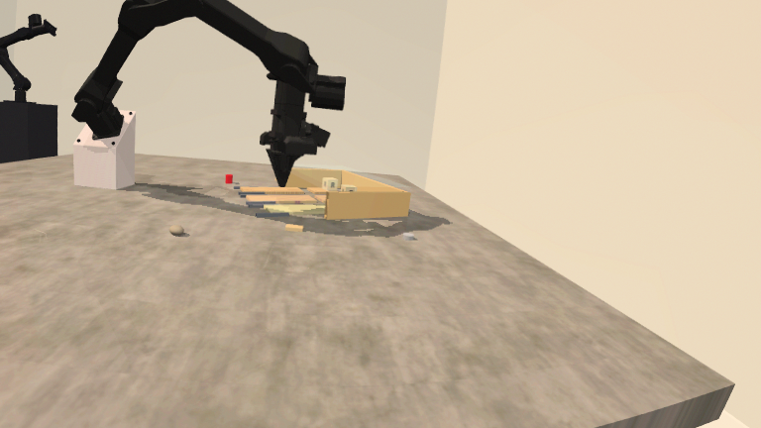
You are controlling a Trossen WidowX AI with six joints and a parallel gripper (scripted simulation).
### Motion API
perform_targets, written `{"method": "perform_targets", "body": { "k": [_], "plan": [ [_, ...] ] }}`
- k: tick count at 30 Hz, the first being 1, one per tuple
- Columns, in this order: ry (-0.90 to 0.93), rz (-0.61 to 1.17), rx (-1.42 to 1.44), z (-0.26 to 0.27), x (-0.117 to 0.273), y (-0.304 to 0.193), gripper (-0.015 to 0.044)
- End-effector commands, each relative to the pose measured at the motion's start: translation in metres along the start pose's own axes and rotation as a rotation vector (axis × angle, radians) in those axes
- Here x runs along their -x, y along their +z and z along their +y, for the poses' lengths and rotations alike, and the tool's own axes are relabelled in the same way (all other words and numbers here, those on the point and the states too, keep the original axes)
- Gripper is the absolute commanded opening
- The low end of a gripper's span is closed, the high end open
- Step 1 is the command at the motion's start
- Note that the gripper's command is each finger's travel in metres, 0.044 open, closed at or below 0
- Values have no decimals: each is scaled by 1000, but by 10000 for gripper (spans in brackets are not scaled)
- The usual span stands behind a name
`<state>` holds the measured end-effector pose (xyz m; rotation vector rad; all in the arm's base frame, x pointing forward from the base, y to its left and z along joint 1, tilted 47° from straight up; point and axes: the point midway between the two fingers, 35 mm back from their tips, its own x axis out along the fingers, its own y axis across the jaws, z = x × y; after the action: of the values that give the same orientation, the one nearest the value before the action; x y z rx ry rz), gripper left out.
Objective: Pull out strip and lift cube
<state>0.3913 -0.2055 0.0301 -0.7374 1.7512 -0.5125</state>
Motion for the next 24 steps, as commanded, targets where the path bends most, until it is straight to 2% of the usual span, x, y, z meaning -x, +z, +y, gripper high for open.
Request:
{"method": "perform_targets", "body": {
  "k": [1, 24],
  "plan": [
    [2, -4, 7, 2, -6, 1, 0],
    [-1, -3, 7, 5, -43, 1, 0]
  ]
}}
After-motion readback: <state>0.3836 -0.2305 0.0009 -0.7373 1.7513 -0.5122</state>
